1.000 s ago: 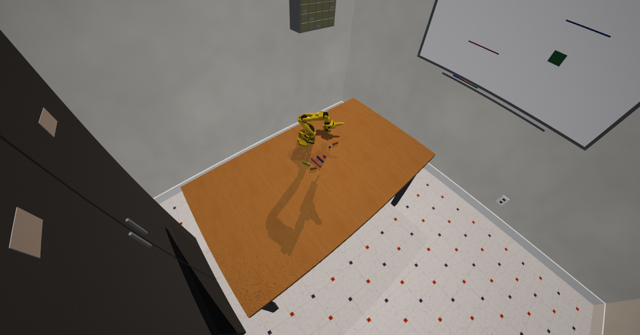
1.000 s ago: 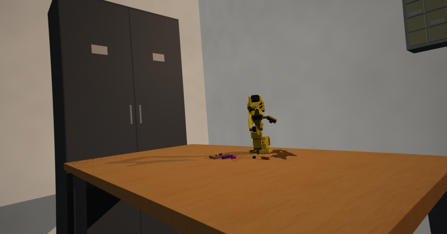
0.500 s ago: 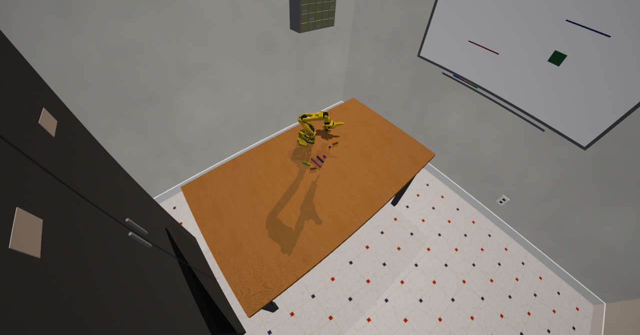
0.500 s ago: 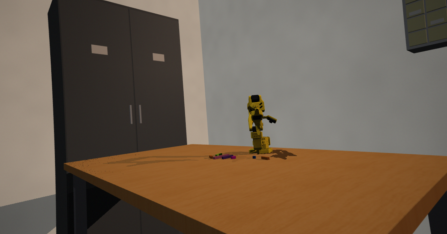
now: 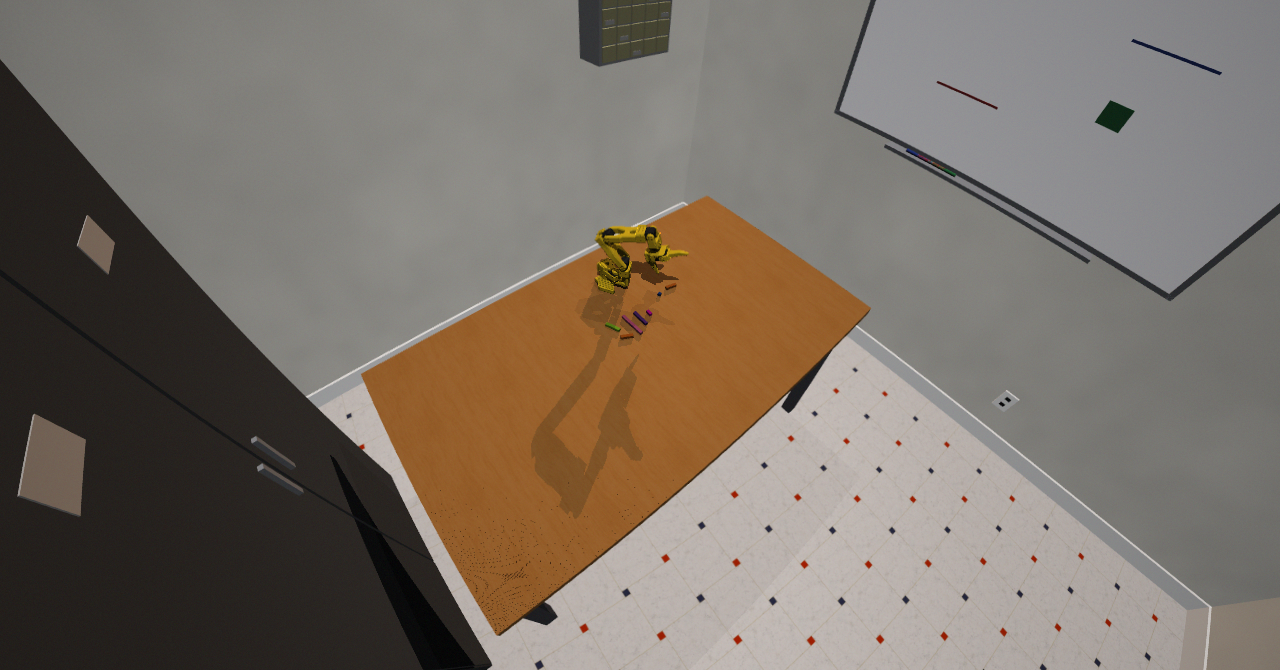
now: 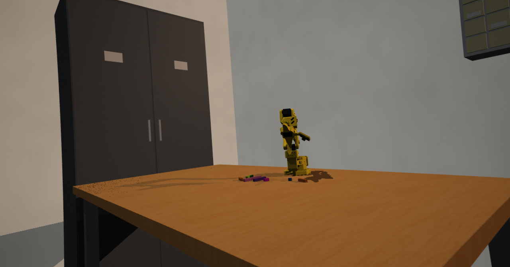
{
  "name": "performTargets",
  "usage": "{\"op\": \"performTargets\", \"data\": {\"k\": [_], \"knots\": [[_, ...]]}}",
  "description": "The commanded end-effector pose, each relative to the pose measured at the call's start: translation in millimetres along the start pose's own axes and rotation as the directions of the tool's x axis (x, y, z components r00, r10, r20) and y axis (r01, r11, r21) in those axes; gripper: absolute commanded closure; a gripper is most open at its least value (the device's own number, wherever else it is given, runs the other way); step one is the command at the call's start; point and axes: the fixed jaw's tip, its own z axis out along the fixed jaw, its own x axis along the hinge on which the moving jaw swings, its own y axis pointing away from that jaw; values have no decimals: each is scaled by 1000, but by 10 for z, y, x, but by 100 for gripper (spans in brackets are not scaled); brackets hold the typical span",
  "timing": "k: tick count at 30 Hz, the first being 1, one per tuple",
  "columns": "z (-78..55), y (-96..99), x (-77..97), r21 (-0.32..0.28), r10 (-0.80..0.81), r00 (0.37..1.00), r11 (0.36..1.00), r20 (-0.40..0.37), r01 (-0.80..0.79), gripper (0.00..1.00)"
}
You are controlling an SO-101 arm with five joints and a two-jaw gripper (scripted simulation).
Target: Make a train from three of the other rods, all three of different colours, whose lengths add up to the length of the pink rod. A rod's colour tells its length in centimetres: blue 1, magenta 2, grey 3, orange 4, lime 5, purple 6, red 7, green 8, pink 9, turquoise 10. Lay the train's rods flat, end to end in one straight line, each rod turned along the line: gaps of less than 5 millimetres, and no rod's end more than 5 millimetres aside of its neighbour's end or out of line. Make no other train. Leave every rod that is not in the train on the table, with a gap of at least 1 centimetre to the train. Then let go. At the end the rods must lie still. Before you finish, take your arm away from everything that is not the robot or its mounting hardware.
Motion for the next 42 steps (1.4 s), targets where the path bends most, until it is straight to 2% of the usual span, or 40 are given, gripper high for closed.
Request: {"op": "performTargets", "data": {"k": [1,7,14,16,21,27,42], "knots": [[-111,-109,110,83,74,997,994,-15,-72,0],[-125,-73,403,94,256,964,964,-66,-250,0],[-157,31,715,115,449,885,892,-119,-437,0],[-157,31,715,115,449,885,892,-119,-437,0],[-179,106,859,130,538,831,842,-143,-523,0],[-193,152,931,139,582,798,813,-155,-566,0],[-194,156,937,140,586,795,810,-157,-569,0]]}}
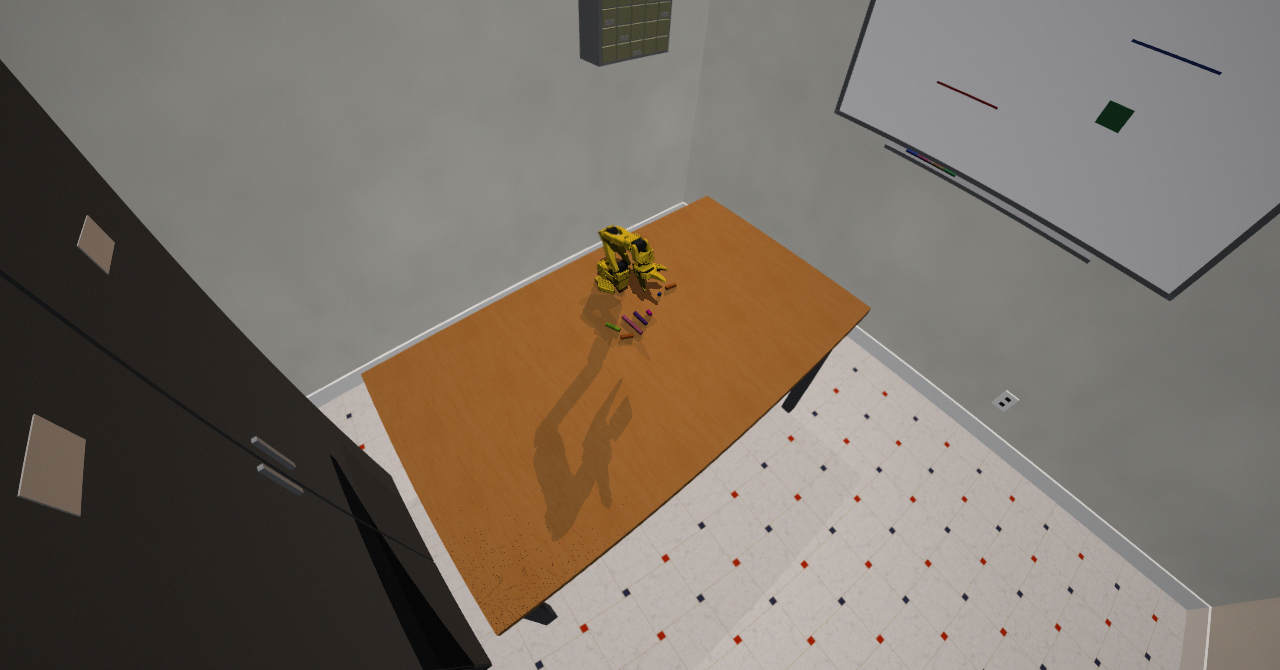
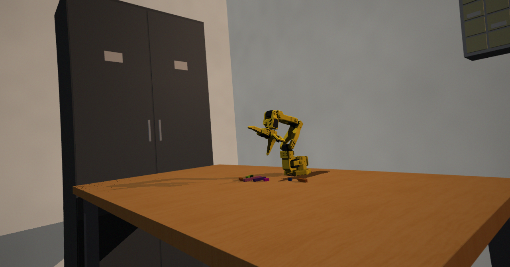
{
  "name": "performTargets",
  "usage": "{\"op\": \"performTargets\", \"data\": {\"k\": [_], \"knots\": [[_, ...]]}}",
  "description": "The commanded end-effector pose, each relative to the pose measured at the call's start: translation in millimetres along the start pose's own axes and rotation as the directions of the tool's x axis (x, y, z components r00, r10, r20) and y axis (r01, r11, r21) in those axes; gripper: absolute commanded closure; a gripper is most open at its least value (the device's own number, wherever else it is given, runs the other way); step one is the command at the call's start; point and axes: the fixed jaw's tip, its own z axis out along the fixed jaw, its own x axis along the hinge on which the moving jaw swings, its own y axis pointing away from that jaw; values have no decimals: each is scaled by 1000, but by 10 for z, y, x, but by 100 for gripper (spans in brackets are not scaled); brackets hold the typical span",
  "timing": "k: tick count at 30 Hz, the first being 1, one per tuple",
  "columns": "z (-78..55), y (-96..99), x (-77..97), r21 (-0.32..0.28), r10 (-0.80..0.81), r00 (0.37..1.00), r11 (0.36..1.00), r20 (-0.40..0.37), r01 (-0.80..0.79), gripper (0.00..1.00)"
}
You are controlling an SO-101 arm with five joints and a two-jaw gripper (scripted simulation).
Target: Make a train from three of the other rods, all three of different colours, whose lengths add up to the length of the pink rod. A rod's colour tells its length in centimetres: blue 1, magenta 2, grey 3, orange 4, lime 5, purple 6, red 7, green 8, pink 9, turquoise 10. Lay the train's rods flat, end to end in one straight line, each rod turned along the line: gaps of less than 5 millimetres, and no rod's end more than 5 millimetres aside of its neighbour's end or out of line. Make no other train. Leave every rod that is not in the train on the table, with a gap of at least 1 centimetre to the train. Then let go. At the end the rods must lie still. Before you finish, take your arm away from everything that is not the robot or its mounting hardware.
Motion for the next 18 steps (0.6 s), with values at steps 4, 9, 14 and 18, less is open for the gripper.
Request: {"op": "performTargets", "data": {"k": [4,9,14,18], "knots": [[-99,-97,4,74,7,1000,997,3,-7,0],[-80,-83,23,63,26,1000,998,-1,-26,0],[-80,-83,23,63,26,1000,998,-1,-26,0],[-80,-83,23,63,26,1000,998,-1,-26,0]]}}
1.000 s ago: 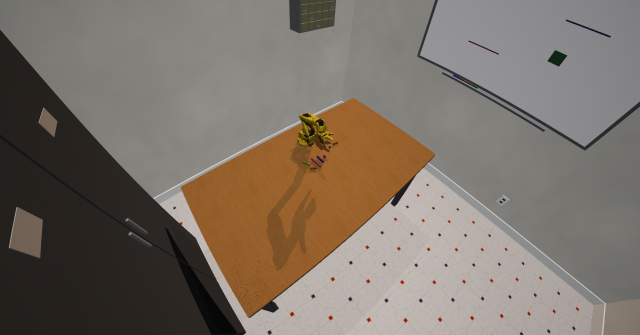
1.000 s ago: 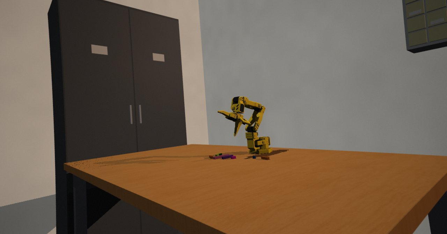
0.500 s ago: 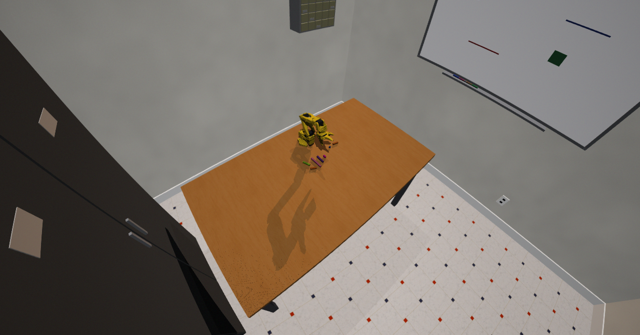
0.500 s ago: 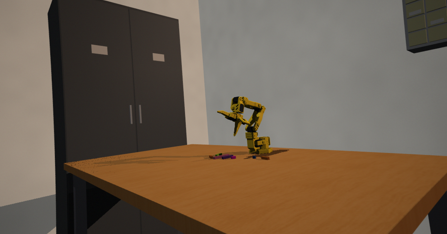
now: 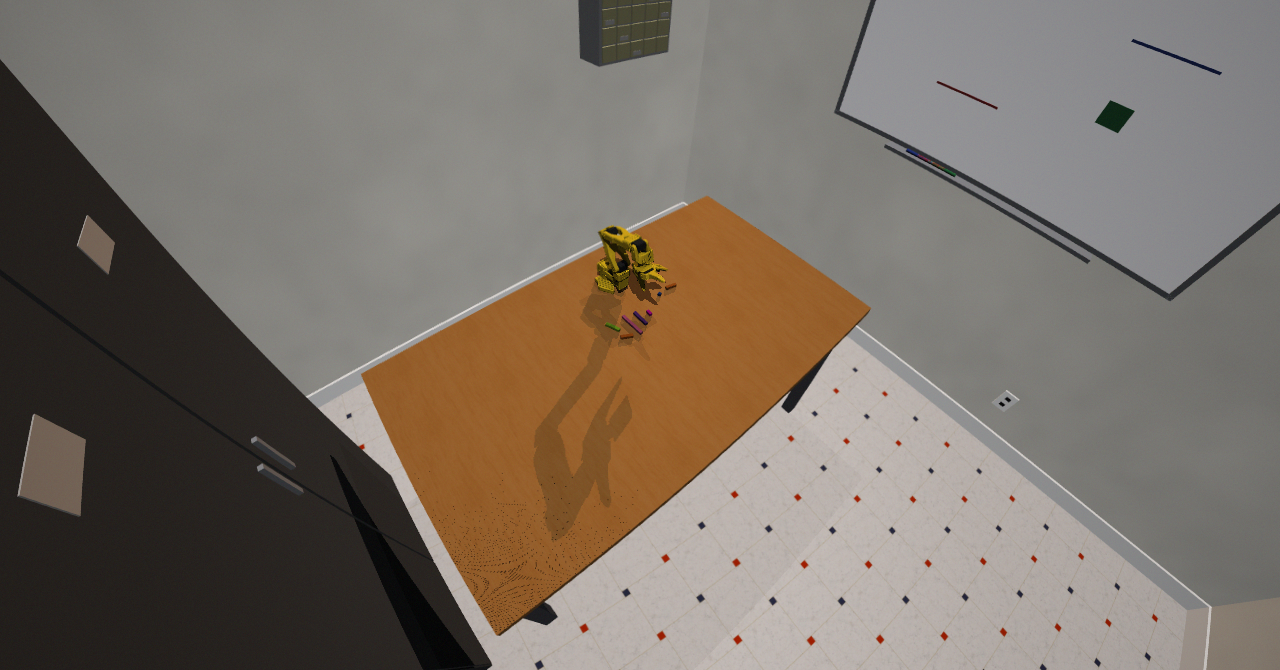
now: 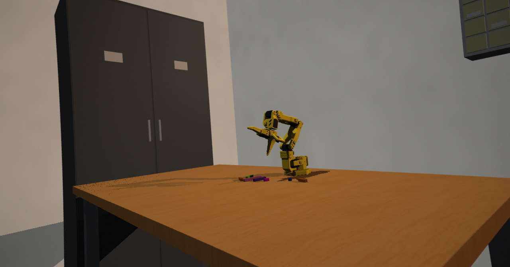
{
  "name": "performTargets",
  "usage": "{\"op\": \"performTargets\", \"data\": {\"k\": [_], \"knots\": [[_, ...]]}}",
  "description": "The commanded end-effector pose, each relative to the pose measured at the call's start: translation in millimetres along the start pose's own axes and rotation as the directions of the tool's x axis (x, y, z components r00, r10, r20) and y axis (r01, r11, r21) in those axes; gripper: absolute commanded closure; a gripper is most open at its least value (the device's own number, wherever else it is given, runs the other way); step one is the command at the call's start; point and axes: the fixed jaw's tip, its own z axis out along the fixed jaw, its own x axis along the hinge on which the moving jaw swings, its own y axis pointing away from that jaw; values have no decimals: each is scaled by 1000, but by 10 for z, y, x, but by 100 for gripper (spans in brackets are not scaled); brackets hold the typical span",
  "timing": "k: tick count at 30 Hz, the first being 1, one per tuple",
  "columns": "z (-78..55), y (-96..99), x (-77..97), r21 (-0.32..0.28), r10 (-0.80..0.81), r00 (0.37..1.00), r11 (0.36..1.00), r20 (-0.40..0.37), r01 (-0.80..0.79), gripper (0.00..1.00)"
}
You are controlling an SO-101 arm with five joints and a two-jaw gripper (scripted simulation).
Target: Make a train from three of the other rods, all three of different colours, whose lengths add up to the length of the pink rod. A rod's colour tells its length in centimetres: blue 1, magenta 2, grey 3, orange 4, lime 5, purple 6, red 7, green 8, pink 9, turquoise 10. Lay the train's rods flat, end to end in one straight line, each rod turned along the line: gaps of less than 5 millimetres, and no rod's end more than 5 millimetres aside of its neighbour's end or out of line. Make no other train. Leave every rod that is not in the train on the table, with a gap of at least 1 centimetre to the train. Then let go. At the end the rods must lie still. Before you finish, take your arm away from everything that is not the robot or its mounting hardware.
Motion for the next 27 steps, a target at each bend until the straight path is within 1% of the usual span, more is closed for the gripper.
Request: {"op": "performTargets", "data": {"k": [1,27], "knots": [[-86,-90,5,68,14,1000,998,3,-14,0],[-75,-84,5,62,20,1000,998,3,-20,0]]}}
